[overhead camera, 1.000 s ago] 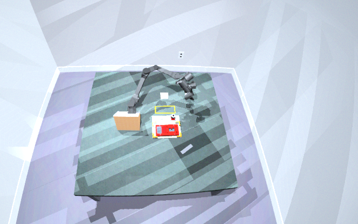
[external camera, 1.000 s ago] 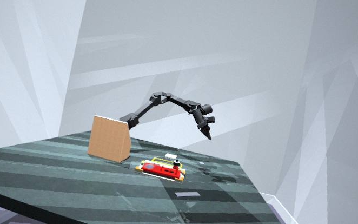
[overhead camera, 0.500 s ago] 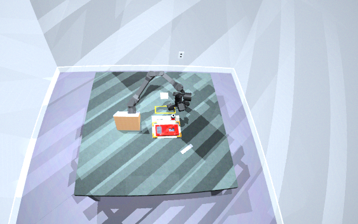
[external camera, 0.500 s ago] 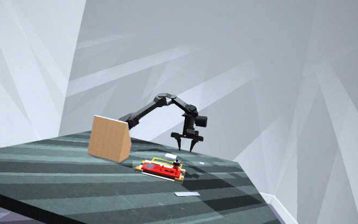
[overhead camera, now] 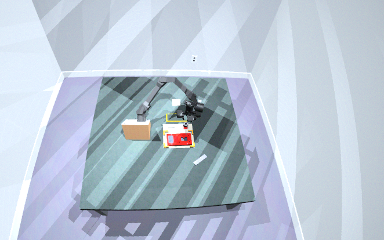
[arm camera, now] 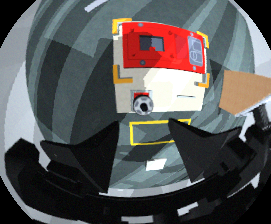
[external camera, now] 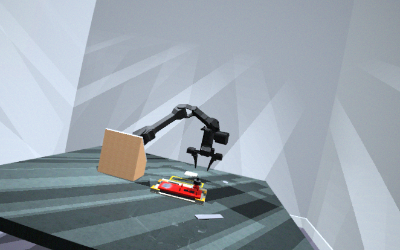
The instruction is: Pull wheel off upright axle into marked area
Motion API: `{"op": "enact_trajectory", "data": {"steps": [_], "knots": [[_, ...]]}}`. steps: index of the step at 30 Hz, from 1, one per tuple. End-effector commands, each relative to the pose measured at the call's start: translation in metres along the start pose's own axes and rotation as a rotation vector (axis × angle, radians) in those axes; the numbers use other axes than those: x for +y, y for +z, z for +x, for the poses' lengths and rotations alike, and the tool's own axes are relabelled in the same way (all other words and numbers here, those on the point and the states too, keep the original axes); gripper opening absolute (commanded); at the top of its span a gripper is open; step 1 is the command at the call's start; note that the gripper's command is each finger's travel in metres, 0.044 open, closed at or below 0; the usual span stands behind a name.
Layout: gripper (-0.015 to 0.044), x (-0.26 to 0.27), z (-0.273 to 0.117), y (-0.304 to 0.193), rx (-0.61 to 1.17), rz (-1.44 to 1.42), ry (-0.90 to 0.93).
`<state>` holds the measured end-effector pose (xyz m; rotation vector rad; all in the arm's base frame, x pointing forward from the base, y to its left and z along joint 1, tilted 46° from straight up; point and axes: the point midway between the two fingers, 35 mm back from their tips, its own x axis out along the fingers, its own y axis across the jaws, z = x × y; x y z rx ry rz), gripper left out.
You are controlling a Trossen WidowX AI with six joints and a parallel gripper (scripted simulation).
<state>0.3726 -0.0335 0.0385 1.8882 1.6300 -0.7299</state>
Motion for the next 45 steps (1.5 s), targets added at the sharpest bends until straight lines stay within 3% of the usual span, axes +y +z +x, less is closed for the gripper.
{"op": "enact_trajectory", "data": {"steps": [1, 13, 19, 22, 31, 37, 45], "knots": [[0.03, -0.005, 0.001, -0.001, 0.005, 0.011, -0.002], [0.03, -0.005, 0.069, -0.001, 0.007, 0.011, -0.002], [0.03, -0.007, 0.075, -0.002, 0.008, 0.011, -0.002], [0.0221, -0.006, 0.072, -0.003, 0.004, 0.0, -0.007], [0.0161, -0.006, 0.072, -0.003, 0.004, 0.0, -0.007], [0.0004, -0.006, 0.071, -0.003, 0.004, 0.0, -0.006], [0.0, -0.006, 0.068, -0.003, 0.004, 0.001, -0.006]]}}
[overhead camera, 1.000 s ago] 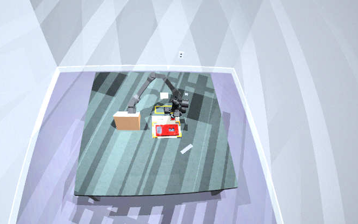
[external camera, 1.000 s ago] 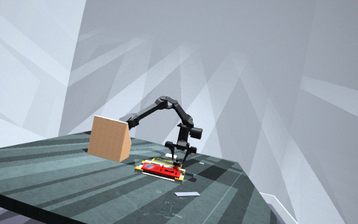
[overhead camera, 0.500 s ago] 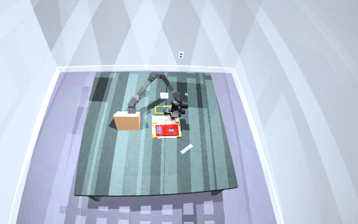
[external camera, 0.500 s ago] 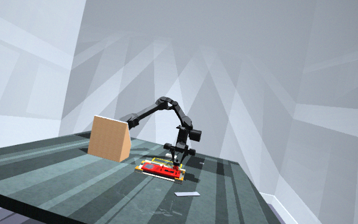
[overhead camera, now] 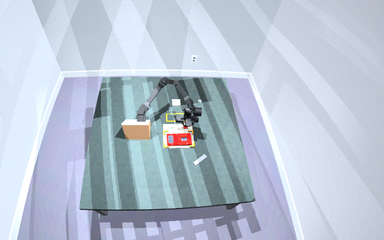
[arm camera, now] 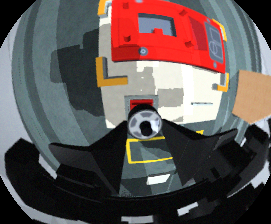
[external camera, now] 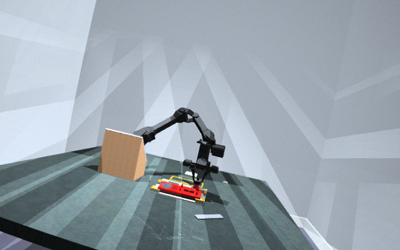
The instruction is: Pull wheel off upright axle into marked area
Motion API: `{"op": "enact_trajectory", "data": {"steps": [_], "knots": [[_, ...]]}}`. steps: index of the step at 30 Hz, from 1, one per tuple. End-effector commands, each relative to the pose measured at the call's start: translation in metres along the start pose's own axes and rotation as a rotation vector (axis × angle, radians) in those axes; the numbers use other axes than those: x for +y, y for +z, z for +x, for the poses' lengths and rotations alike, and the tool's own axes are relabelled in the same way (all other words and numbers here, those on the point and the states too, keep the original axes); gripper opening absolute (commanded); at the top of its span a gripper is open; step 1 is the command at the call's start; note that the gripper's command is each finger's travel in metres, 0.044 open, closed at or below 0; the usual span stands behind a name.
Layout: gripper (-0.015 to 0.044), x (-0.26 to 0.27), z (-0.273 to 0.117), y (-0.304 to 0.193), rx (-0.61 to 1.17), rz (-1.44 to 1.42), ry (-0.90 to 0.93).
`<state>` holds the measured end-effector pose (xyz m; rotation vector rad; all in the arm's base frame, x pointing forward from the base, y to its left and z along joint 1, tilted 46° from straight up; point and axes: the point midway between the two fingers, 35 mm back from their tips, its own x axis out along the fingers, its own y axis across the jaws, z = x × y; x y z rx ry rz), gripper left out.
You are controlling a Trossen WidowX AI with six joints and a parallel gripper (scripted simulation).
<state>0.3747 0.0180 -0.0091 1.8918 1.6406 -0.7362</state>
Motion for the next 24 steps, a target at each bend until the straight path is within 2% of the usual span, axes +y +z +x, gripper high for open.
{"op": "enact_trajectory", "data": {"steps": [1, 24], "knots": [[0.0, 0.0009, -0.0019, -0.0004, -0.001, -0.007, 0.002], [0.0, 0.001, -0.0095, -0.0002, -0.001, -0.004, 0.002]]}}
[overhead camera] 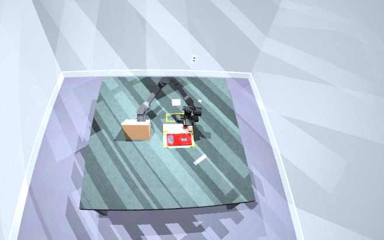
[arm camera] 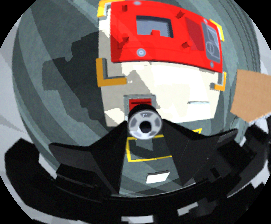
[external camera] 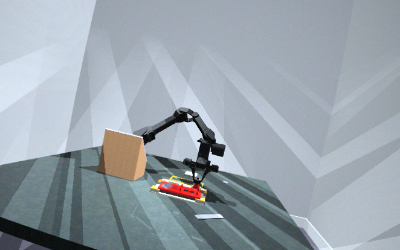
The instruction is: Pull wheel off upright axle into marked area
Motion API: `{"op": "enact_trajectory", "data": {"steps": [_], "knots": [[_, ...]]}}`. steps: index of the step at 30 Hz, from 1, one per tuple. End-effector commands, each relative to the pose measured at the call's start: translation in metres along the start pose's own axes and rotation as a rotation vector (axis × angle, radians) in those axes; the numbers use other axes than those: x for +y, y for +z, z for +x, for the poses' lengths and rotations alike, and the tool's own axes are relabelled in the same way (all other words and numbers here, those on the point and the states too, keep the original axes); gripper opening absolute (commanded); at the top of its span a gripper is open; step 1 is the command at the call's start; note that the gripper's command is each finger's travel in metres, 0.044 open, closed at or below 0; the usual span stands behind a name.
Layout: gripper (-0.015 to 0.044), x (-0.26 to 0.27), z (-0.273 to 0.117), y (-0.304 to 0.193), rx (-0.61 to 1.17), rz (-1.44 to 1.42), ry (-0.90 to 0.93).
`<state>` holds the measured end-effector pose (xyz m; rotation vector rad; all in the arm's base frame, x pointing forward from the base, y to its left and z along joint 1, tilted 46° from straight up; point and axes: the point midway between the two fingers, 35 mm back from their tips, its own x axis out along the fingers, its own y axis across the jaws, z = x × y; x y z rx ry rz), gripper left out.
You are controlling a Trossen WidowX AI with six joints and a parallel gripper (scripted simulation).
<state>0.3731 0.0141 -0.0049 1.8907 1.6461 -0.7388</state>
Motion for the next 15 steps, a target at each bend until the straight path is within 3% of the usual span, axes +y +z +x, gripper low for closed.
{"op": "enact_trajectory", "data": {"steps": [1, 15], "knots": [[0.0, 0.002, -0.0039, 0.0, -0.002, -0.006, 0.007], [0.0, 0.002, -0.0085, 0.0001, -0.002, -0.005, 0.008]]}}
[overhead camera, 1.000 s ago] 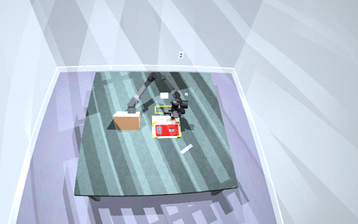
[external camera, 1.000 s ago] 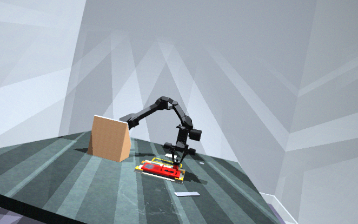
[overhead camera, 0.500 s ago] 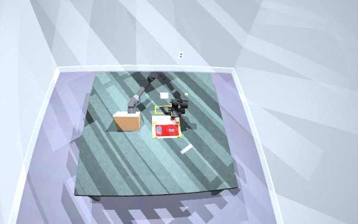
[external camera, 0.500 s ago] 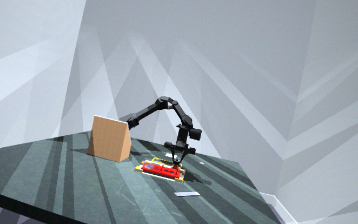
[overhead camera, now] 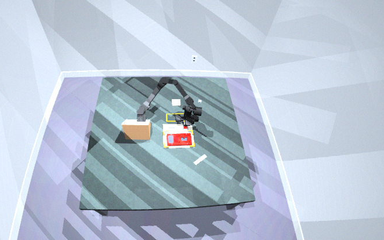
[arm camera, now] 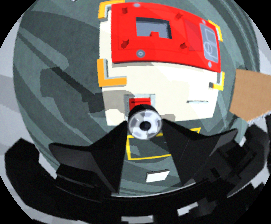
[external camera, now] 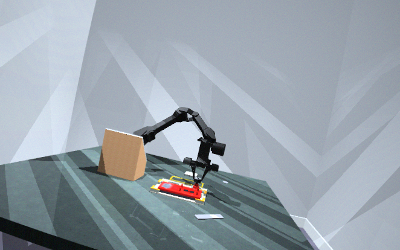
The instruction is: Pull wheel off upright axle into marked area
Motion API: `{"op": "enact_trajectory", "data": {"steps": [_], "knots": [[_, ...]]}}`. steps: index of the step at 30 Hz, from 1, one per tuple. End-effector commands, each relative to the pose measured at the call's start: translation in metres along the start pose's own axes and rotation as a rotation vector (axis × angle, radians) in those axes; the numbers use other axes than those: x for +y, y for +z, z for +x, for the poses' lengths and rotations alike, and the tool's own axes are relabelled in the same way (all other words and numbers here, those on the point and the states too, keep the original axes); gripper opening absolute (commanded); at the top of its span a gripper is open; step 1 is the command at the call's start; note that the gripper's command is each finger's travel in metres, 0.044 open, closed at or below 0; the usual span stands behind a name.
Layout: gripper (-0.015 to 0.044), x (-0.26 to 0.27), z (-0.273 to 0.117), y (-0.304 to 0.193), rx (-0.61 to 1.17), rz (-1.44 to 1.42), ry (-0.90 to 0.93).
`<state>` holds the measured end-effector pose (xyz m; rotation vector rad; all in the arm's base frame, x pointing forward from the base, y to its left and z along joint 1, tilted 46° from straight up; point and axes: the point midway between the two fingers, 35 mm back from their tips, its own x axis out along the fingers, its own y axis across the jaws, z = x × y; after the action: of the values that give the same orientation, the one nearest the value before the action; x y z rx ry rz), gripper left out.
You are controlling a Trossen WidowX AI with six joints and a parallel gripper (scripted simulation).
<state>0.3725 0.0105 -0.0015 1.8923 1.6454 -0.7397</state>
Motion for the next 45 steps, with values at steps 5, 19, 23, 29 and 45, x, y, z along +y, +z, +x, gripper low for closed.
{"op": "enact_trajectory", "data": {"steps": [5, 19, 23, 29, 45], "knots": [[0.0, 0.002, -0.005, 0.0, -0.002, -0.006, 0.007], [0.0, 0.002, -0.01, 0.0, -0.002, -0.005, 0.008], [0.0, 0.002, -0.011, 0.0, -0.001, -0.004, 0.008], [0.0, 0.002, -0.013, 0.0, -0.001, -0.004, 0.008], [0.0, 0.002, -0.018, 0.0, -0.001, -0.002, 0.009]]}}
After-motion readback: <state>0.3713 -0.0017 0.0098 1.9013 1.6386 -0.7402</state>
